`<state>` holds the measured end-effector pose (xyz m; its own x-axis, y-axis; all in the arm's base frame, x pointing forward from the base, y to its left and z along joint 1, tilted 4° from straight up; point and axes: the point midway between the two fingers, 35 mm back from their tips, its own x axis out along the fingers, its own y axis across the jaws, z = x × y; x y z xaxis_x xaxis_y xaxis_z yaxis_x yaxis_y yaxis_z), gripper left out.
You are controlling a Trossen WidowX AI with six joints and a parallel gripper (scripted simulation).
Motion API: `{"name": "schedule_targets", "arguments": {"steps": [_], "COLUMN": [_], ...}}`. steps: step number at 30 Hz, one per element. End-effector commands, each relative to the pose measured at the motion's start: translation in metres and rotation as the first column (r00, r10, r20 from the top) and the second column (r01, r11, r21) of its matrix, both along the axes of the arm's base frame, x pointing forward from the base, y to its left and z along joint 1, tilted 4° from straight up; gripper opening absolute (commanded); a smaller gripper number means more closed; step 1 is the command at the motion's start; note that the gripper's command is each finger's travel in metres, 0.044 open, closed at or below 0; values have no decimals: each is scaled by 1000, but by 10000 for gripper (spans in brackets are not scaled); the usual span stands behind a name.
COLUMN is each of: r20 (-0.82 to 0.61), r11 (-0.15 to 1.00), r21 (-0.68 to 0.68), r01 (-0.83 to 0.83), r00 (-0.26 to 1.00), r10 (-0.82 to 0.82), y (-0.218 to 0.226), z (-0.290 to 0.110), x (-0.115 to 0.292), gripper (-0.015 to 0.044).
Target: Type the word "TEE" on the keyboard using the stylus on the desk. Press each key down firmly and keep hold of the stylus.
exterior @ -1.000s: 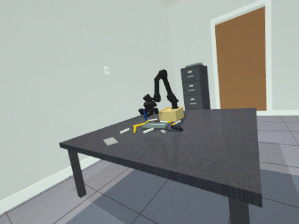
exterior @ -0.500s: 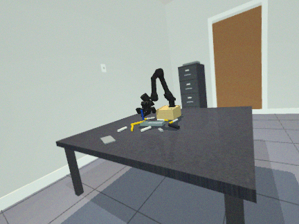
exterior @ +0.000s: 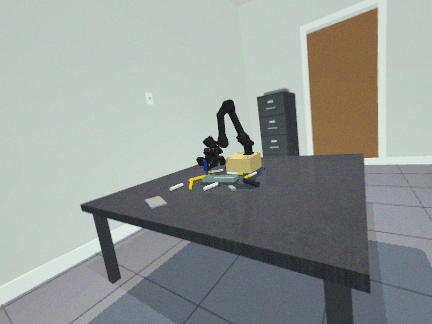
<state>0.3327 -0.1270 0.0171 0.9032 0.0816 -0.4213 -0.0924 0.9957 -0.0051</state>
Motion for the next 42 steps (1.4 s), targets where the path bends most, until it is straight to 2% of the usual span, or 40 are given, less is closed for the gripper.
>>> {"name": "schedule_targets", "arguments": {"steps": [1,34,42], "r20": [-1,-1,-1], "r11": [1000,1000,1000], "r21": [3,3,3], "r01": [4,4,4], "r00": [1000,1000,1000], "r10": [-4,-4,-4], "y": [0,0,-1], "z": [-3,-10,5], "x": [0,1,1], "gripper": [81,81,81]}}
